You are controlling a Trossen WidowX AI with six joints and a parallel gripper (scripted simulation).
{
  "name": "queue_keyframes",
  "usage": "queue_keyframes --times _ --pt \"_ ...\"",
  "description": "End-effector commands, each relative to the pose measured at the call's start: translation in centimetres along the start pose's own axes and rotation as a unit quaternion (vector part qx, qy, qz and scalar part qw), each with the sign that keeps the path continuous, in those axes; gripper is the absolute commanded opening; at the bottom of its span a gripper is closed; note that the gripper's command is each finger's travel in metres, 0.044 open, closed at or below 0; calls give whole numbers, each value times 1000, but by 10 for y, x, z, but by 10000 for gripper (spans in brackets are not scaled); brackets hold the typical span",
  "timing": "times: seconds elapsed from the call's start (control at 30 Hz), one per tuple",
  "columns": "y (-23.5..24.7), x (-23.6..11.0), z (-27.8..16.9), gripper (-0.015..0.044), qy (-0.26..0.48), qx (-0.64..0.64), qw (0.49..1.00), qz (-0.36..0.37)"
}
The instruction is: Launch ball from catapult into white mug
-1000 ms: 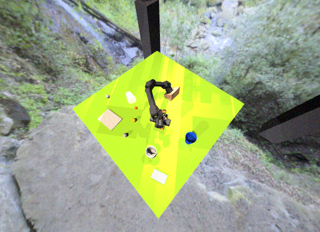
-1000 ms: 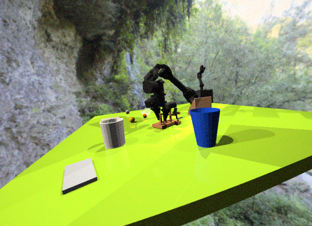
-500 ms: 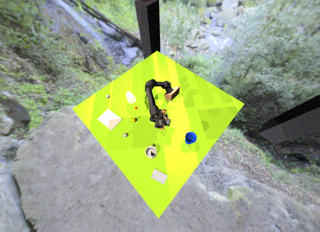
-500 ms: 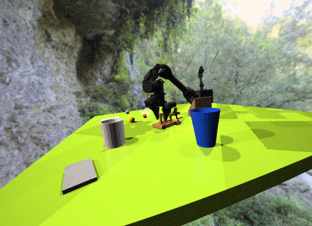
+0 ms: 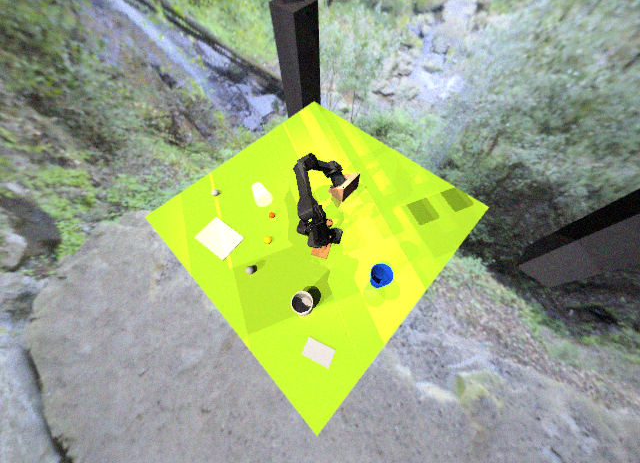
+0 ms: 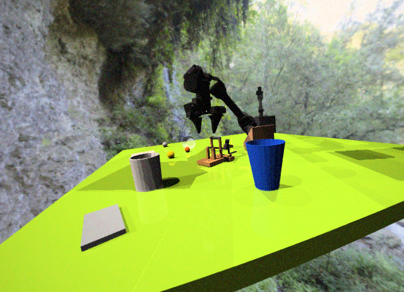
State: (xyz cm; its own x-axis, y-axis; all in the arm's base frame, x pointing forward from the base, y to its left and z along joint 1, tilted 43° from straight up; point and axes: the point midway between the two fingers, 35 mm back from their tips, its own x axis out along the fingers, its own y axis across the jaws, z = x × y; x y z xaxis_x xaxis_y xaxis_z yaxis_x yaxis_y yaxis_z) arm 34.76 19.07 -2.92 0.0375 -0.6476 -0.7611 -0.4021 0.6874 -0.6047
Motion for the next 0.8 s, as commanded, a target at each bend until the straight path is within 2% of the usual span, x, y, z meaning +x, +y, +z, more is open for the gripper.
queue_keyframes --times 0.0,0.13,0.23,0.27,0.4,0.43,0.77 --pt "-1 5 -1 440 8 -2 1000 -1" --pt "0 -38 -3 440 -10 -36 999 -2" --pt "1 -47 -4 440 -14 -43 999 -2" --pt "-4 -25 -2 414 -1 -30 1000 -4" --pt "-39 -19 2 309 -3 -84 996 3" --pt "-49 -17 2 300 -4 -101 995 5" --pt "-154 10 -15 300 -8 -257 966 23"
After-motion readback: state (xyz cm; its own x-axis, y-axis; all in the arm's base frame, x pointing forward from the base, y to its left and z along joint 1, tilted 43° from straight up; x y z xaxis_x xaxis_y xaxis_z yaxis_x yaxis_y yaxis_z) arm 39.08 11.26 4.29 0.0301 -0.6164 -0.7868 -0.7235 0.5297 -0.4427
